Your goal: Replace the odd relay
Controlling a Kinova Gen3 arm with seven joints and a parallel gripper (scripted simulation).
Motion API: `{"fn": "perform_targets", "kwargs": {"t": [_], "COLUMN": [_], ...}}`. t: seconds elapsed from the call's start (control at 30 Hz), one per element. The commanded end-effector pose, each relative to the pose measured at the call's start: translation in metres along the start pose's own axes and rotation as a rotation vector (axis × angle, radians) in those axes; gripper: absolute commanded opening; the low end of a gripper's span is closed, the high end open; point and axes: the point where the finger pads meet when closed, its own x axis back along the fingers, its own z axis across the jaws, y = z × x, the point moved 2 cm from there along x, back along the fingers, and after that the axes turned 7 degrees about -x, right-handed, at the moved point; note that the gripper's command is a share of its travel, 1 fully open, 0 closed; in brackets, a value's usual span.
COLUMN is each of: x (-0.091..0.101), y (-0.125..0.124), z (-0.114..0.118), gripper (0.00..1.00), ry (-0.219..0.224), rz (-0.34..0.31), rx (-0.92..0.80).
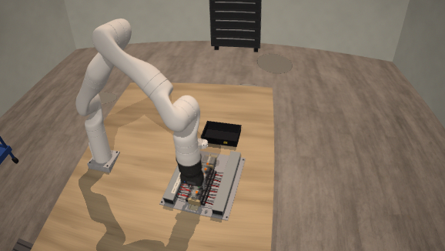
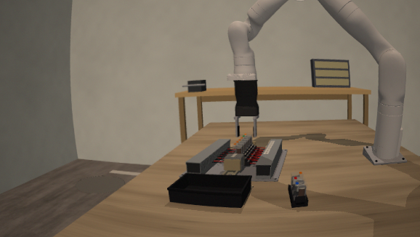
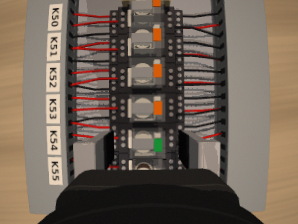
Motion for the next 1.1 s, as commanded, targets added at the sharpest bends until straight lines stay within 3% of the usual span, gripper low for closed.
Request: {"fn": "perform_targets", "kwargs": {"t": [0.0,1.07], "x": [0.0023,0.0076], "y": [0.0002,0.0002], "z": [0.0010,0.0015], "gripper": [1.00,1.00], "ry": [0.003,0.003], "rz": [-0.001,-0.001], "rx": [0.000,0.000]}}
